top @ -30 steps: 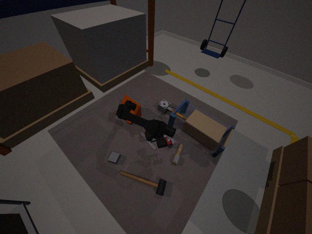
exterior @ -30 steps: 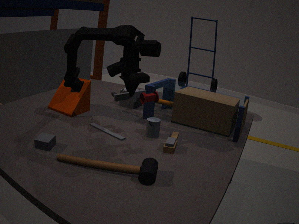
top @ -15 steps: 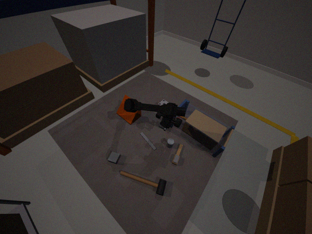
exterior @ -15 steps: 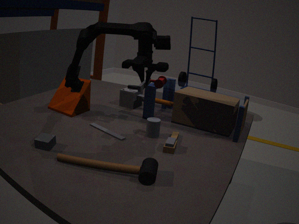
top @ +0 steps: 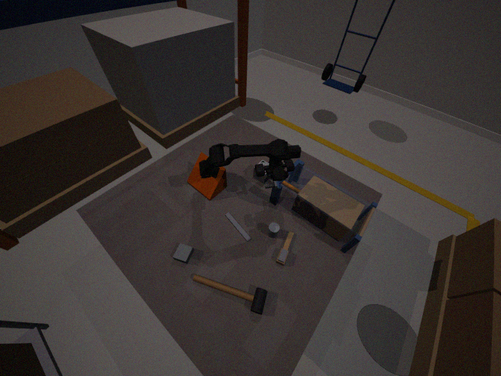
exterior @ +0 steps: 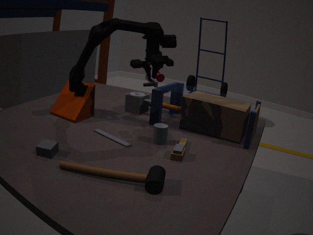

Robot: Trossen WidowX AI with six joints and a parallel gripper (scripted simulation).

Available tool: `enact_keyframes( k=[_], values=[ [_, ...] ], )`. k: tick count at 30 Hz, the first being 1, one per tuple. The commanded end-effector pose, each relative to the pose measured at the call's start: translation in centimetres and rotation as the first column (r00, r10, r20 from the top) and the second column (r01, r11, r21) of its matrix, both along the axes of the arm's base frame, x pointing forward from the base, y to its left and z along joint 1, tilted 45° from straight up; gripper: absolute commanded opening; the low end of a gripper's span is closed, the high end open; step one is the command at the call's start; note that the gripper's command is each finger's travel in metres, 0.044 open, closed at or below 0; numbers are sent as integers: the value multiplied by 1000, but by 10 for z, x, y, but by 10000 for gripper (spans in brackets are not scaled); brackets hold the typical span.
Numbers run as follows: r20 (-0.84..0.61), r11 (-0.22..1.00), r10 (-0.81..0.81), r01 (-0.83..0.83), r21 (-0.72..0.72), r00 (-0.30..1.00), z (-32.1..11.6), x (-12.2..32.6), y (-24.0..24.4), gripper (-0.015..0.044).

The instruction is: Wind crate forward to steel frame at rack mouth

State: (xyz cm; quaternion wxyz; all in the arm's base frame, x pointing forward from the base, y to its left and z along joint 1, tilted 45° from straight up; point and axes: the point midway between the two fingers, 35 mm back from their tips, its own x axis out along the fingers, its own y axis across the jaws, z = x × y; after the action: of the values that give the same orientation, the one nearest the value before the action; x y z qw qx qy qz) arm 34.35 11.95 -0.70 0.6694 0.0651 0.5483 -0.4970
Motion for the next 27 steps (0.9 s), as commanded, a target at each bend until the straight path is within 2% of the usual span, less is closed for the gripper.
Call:
enact_keyframes(
  k=[1, 9, 17, 22, 27],
  values=[
    [-114, 991, 132, -130, 19, 985, -18, -21, 20, 0],
    [-324, 915, 400, -394, 87, 857, -53, -59, 53, 0],
    [-506, 767, 616, -608, 206, 605, -87, -104, 76, 0],
    [-579, 670, 690, -686, 285, 434, -104, -129, 84, 0],
    [-582, 666, 692, -688, 288, 427, -105, -130, 84, 0]
  ],
)
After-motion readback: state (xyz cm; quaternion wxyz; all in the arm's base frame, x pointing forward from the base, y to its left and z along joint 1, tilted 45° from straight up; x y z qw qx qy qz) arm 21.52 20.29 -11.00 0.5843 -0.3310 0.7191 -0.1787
